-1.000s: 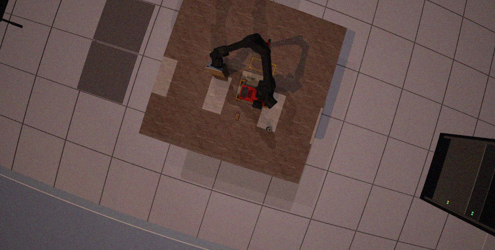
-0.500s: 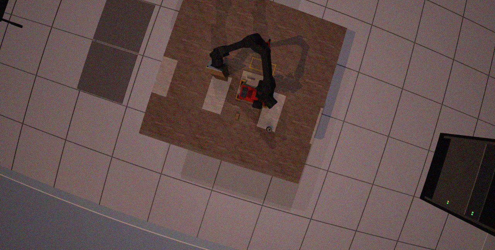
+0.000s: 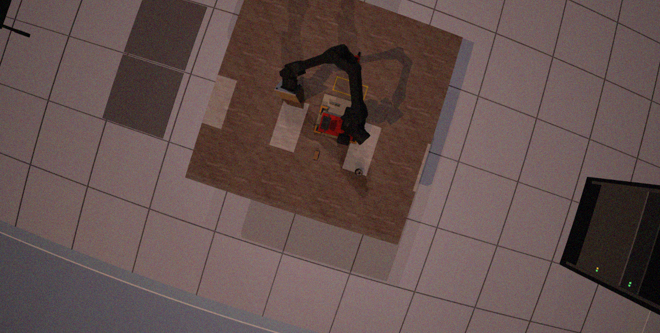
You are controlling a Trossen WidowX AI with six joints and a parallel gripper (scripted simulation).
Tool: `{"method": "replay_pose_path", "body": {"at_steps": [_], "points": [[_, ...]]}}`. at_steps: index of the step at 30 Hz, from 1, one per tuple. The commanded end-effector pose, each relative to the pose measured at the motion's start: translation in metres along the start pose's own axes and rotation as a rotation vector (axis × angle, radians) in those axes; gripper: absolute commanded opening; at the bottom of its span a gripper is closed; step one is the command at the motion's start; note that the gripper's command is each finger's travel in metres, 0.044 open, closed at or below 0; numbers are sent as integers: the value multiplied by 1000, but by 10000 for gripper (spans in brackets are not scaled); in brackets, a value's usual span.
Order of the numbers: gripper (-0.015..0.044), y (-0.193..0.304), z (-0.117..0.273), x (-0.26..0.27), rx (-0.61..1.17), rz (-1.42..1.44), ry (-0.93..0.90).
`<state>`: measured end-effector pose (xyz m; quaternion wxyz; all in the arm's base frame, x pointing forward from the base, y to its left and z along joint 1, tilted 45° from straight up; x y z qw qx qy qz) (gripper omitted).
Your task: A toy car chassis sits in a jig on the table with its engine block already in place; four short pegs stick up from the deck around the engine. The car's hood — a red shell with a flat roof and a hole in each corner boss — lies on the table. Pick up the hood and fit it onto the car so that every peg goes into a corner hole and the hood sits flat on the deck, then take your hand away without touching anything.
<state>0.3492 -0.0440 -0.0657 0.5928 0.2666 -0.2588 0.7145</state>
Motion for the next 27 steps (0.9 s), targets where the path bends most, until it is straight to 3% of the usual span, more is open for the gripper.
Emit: {"method": "replay_pose_path", "body": {"at_steps": [1, 27], "points": [[0, 1, -4, 0, 0, -7, -7], [0, 0, -11, 0, 0, -7, -6]]}}
Point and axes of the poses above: the point midway between the two fingers, 35 mm back from their tips, its own z axis back along the fingers, its own x axis across the jaws, y = z × x, the point moved 5 cm from there along z, back along the fingers, and after that the axes turned 2 degrees about z, right-handed, at the moved point
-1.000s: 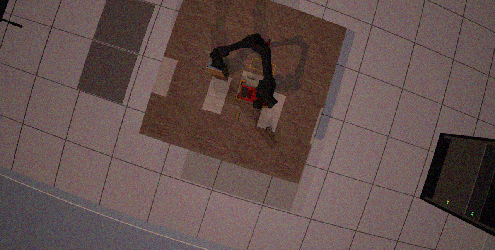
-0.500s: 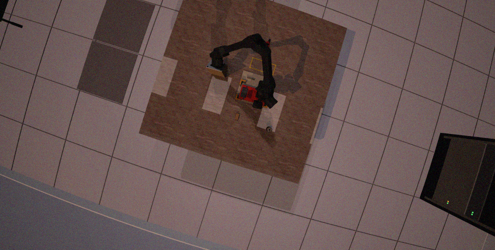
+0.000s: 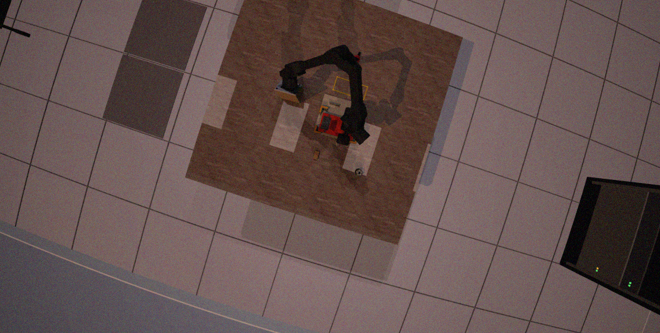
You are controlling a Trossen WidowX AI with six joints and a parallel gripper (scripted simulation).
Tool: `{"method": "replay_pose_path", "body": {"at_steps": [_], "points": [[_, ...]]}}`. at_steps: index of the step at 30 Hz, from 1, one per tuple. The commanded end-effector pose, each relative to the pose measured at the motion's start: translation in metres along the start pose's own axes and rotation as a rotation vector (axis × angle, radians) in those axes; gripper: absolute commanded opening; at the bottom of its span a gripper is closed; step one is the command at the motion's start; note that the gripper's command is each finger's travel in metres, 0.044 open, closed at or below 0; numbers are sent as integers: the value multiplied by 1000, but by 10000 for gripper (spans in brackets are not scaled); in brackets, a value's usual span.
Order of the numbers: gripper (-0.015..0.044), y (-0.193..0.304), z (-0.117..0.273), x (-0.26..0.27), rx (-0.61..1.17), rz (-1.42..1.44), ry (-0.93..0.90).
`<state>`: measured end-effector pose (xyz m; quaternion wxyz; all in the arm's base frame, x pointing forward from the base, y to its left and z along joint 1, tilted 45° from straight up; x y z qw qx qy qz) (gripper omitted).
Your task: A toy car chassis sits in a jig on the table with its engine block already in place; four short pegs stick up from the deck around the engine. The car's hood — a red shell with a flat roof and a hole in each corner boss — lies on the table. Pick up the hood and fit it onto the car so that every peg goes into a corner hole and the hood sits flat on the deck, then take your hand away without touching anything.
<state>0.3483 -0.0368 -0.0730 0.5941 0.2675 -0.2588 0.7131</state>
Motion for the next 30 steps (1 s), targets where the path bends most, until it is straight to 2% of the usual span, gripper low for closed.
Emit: {"method": "replay_pose_path", "body": {"at_steps": [1, 30], "points": [[0, 0, 0, 0, 0, -3, -5], [0, 0, 5, 0, 0, -2, -2]]}}
Point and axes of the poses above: the point midway between the two fingers, 35 mm back from their tips, its own z axis back along the fingers, its own x axis across the jaws, y = z × x, the point moved 5 cm from there along z, back along the fingers, and after that the axes turned 2 degrees about z, right-handed, at the moved point
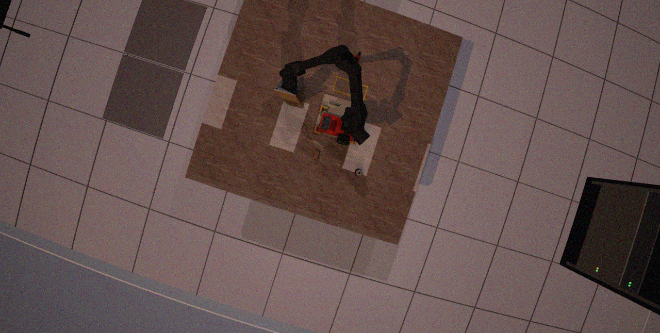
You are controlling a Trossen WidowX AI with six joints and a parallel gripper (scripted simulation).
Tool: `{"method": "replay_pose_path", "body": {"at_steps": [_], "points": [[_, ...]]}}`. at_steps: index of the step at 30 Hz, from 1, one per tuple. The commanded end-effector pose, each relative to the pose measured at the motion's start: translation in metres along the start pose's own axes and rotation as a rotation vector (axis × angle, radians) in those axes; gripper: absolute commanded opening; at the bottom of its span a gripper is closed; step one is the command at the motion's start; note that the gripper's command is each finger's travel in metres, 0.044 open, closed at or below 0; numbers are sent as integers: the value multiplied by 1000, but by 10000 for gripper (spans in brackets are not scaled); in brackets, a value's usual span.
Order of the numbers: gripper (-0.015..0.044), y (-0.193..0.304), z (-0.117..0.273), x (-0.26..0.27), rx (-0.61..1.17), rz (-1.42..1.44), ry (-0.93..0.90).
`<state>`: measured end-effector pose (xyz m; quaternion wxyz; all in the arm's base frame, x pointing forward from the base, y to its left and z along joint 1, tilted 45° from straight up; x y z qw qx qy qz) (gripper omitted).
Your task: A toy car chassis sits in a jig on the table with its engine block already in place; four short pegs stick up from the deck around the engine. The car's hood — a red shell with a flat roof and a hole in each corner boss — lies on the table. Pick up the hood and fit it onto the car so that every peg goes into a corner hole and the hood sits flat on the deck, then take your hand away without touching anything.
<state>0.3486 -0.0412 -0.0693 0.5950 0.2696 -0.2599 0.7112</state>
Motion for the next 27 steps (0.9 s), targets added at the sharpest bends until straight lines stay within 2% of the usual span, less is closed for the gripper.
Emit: {"method": "replay_pose_path", "body": {"at_steps": [1, 27], "points": [[0, 0, -2, 0, 0, 2, 3], [0, 0, -15, 0, 0, 1, -1]]}}
Point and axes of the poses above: the point midway between the two fingers, 35 mm back from their tips, its own z axis back along the fingers, its own x axis across the jaws, y = z × x, the point moved 5 cm from there along z, back along the fingers, and after that the axes turned 2 degrees about z, right-handed, at the moved point
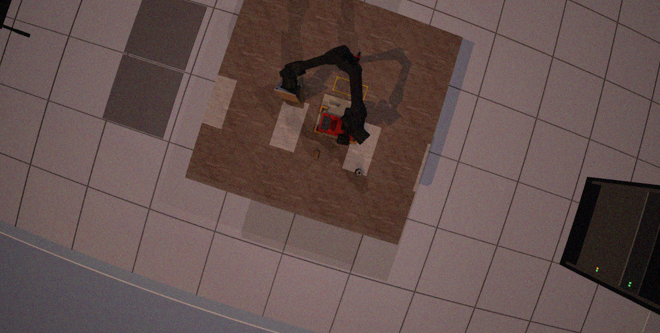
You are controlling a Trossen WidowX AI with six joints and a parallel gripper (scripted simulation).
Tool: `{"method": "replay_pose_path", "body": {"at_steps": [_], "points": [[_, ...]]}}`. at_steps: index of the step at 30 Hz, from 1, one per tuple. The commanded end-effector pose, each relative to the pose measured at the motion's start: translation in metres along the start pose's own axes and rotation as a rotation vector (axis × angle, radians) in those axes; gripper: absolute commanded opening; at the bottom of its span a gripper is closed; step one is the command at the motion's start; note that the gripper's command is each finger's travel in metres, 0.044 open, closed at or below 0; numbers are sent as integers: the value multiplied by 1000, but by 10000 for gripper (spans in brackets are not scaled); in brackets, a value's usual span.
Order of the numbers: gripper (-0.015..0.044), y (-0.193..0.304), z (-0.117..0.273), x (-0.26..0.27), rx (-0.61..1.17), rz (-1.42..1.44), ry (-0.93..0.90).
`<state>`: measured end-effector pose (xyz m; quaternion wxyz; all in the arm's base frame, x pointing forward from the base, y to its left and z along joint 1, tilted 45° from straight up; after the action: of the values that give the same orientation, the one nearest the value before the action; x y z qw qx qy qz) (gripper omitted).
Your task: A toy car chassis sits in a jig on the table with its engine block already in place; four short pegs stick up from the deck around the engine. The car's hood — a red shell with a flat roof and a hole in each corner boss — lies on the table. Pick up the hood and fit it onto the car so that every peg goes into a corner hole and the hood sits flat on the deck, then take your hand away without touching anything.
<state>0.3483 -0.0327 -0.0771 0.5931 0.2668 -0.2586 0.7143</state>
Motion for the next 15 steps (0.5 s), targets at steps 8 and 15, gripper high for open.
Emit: {"method": "replay_pose_path", "body": {"at_steps": [8, 15], "points": [[26, 0, -2, 0, 0, 0, 0], [210, 0, -2, 0, 0, 0, 0]]}}
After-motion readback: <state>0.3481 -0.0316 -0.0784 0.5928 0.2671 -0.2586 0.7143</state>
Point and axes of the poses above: the point midway between the two fingers, 35 mm back from their tips, its own z axis back along the fingers, its own x axis across the jaws, y = z × x, the point moved 5 cm from there along z, back along the fingers, and after that the axes turned 2 degrees about z, right-handed, at the moved point
